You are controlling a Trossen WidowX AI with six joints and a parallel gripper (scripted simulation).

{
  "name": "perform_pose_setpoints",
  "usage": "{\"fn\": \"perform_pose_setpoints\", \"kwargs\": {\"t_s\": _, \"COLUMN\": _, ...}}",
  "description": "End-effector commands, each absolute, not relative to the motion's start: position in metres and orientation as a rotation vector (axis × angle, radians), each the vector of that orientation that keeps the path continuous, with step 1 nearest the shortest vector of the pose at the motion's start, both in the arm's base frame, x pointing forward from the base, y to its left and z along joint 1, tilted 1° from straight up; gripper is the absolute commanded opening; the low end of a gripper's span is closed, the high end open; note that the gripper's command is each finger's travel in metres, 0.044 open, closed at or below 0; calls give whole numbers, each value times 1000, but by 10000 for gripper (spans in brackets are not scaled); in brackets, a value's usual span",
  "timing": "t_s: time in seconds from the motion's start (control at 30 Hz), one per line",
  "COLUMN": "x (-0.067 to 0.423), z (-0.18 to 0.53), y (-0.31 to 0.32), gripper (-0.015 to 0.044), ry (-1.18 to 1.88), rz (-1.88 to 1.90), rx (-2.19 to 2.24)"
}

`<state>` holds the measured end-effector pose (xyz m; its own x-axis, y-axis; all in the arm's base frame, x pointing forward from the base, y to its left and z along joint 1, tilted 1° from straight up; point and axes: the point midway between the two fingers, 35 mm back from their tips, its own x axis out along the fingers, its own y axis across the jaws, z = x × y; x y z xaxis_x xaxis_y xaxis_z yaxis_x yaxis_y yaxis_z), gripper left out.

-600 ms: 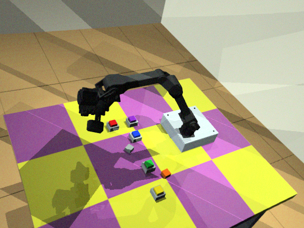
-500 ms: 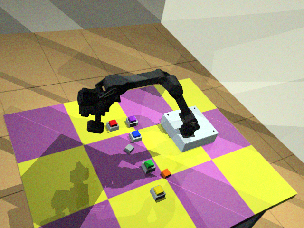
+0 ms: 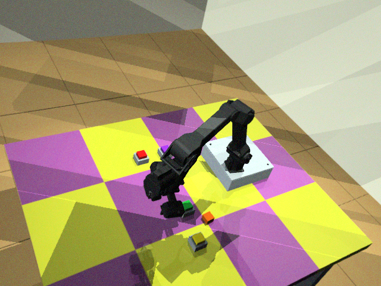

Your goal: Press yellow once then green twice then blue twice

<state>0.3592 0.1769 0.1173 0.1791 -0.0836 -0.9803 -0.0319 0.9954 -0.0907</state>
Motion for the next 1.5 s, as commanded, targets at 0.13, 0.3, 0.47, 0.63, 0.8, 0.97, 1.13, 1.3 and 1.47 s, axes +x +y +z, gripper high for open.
{"fn": "perform_pose_setpoints", "kwargs": {"t_s": 0.13, "x": 243, "z": 101, "y": 256, "gripper": 400, "ry": 1536, "rz": 171, "rx": -127}}
{"fn": "perform_pose_setpoints", "kwargs": {"t_s": 0.3, "x": 231, "z": 97, "y": 261, "gripper": 374, "ry": 1553, "rz": 188, "rx": -133}}
{"fn": "perform_pose_setpoints", "kwargs": {"t_s": 0.47, "x": 231, "z": 40, "y": 263, "gripper": 242, "ry": 1553, "rz": 188, "rx": -133}}
{"fn": "perform_pose_setpoints", "kwargs": {"t_s": 0.63, "x": 231, "z": 38, "y": 263, "gripper": 111, "ry": 1553, "rz": 188, "rx": -133}}
{"fn": "perform_pose_setpoints", "kwargs": {"t_s": 0.8, "x": 231, "z": 38, "y": 263, "gripper": 20, "ry": 1553, "rz": 188, "rx": -133}}
{"fn": "perform_pose_setpoints", "kwargs": {"t_s": 0.97, "x": 231, "z": 38, "y": 263, "gripper": 20, "ry": 1553, "rz": 188, "rx": -133}}
{"fn": "perform_pose_setpoints", "kwargs": {"t_s": 1.13, "x": 231, "z": 34, "y": 263, "gripper": 20, "ry": 1553, "rz": 188, "rx": -133}}
{"fn": "perform_pose_setpoints", "kwargs": {"t_s": 1.3, "x": 231, "z": 25, "y": 264, "gripper": 20, "ry": 1553, "rz": 188, "rx": -133}}
{"fn": "perform_pose_setpoints", "kwargs": {"t_s": 1.47, "x": 231, "z": 17, "y": 264, "gripper": 20, "ry": 1553, "rz": 188, "rx": -133}}
